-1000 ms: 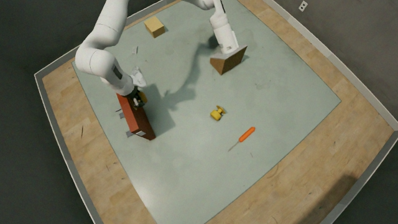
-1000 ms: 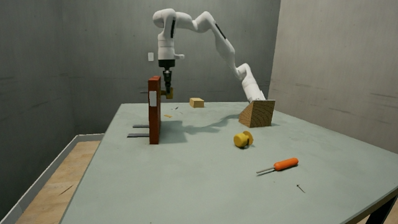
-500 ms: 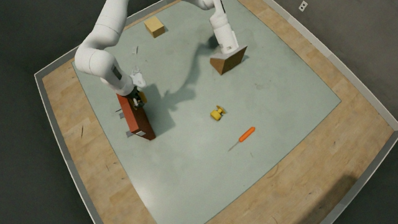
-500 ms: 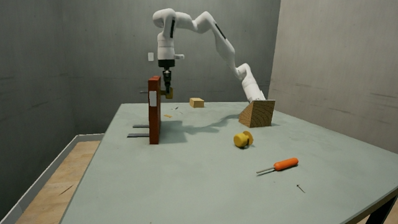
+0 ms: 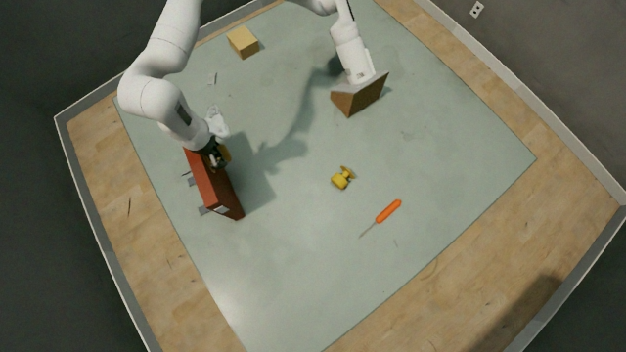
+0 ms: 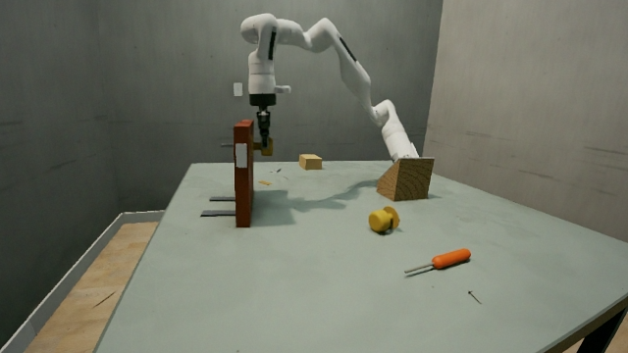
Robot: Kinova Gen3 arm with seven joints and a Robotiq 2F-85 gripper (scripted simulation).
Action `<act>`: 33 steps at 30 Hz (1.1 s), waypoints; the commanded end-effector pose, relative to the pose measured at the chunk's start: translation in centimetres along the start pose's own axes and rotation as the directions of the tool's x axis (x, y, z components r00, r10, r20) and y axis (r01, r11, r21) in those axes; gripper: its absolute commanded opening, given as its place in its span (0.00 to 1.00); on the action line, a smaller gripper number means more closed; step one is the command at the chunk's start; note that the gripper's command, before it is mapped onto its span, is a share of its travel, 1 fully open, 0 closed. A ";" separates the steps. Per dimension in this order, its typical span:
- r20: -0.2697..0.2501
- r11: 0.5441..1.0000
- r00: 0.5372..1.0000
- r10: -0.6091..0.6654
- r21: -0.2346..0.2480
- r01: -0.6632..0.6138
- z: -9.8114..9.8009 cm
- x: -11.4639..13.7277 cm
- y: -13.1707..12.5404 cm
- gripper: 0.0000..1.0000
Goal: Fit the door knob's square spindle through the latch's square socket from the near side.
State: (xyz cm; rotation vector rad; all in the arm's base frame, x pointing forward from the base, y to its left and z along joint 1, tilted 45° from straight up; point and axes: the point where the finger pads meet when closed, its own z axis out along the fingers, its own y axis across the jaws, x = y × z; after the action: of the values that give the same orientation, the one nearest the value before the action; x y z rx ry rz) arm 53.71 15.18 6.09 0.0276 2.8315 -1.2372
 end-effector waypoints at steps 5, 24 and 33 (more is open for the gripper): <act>0.000 1.000 1.000 -0.007 0.010 0.007 0.1 -0.3 -0.4 0.63; -0.001 1.000 1.000 -0.007 0.011 0.007 0.1 -0.3 -0.4 0.90; -0.002 1.000 1.000 -0.007 0.012 0.007 0.2 -0.3 -0.4 0.90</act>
State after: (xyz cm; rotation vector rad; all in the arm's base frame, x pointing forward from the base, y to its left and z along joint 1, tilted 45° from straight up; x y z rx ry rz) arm 53.84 15.19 6.11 0.0281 2.8316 -1.2383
